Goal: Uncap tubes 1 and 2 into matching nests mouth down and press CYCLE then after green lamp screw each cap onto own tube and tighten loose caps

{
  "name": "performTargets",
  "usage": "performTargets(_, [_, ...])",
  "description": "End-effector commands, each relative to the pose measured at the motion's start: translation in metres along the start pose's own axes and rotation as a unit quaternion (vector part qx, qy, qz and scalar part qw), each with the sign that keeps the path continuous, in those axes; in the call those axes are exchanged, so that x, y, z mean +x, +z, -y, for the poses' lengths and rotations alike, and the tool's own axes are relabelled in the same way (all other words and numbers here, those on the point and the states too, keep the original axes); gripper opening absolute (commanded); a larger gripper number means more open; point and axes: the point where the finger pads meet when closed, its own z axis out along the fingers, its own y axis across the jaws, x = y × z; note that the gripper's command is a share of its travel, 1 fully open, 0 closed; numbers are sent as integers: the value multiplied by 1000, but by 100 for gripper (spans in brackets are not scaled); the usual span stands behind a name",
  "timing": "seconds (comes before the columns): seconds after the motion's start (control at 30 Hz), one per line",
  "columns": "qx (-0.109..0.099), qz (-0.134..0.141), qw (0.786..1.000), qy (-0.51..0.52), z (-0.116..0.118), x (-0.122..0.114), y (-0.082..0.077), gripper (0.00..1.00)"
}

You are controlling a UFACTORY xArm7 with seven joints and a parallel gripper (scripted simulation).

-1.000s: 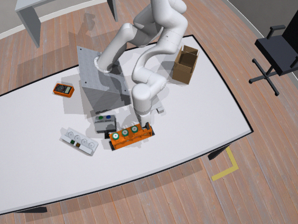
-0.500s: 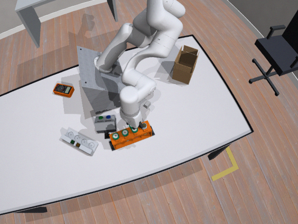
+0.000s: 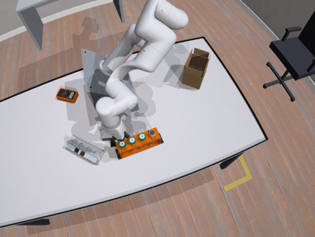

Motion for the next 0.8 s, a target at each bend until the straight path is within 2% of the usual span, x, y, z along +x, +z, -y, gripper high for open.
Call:
performTargets(0.0, [-2, 1, 1000, -1, 24, -23, -1, 0])
performTargets(0.07, [-2, 1, 1000, -1, 24, -23, -1, 0])
performTargets(0.53, [-1, 1, 1000, -1, 115, -96, -1, 0])
performTargets(0.77, [-1, 1, 1000, -1, 119, -99, -1, 0])
